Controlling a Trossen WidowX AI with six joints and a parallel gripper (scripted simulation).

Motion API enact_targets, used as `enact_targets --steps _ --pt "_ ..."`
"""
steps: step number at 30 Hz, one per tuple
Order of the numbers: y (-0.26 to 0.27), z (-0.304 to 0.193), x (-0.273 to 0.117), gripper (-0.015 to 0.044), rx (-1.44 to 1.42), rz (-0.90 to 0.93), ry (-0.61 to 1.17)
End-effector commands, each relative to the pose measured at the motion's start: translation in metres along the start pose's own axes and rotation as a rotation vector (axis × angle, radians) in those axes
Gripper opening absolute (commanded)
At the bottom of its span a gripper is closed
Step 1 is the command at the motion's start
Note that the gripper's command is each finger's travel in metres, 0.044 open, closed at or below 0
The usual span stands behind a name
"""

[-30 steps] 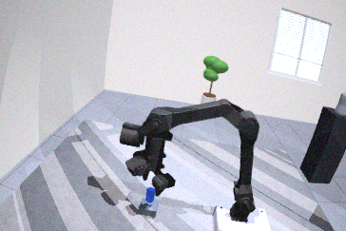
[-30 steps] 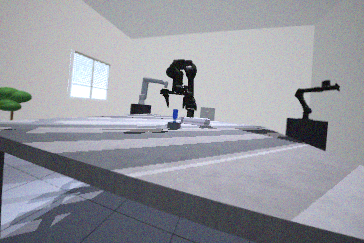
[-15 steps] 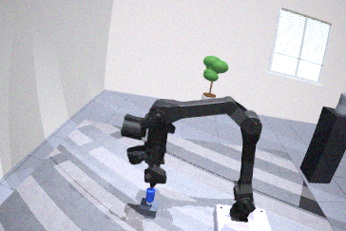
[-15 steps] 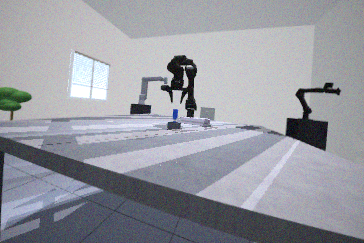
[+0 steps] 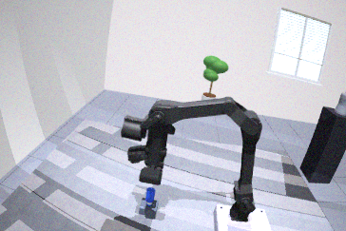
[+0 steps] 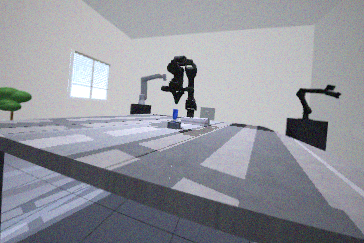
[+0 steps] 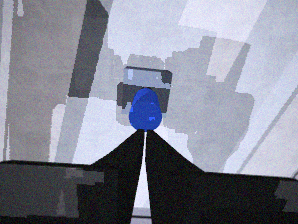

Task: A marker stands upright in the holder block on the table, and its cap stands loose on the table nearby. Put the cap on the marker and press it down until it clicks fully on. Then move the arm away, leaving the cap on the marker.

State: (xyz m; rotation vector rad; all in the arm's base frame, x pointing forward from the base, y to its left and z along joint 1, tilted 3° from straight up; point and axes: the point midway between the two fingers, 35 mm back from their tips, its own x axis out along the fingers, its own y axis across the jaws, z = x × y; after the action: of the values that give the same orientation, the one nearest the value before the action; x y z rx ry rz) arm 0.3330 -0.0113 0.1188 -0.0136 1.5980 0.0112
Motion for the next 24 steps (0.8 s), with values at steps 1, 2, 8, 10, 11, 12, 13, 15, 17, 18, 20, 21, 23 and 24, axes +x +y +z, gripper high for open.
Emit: enact_targets --steps 1,2,8,10,11,12,13,15,17,18,20,21,23,24 --pt "0.000 0.000 0.000 0.0000 0.009 -0.002 -0.001" --pt "0.000 0.000 0.000 0.0000 0.009 -0.002 -0.001" --pt "0.000 0.000 0.005 0.0000 0.009 -0.002 -0.001" --pt "0.000 0.000 0.008 0.0000 0.009 -0.002 -0.001" --pt "0.000 0.000 0.009 0.0000 0.009 -0.002 -0.001" --pt "0.000 0.000 0.011 0.0000 0.009 -0.002 -0.001" --pt "0.000 0.000 0.012 0.0000 0.009 -0.002 -0.001" --pt "0.000 0.000 0.015 0.0000 0.009 -0.002 -0.001" --pt "0.000 0.000 0.018 0.0000 0.009 -0.002 -0.001" --pt "0.000 0.000 0.019 0.0000 0.009 -0.002 -0.001" --pt "0.000 0.000 0.022 0.0000 0.009 -0.002 -0.001" --pt "0.000 0.000 0.023 0.0000 0.009 -0.002 -0.001" --pt "0.000 0.000 0.026 0.0000 0.009 -0.002 -0.001" --pt "0.000 0.000 0.027 0.0000 0.009 -0.002 -0.001"
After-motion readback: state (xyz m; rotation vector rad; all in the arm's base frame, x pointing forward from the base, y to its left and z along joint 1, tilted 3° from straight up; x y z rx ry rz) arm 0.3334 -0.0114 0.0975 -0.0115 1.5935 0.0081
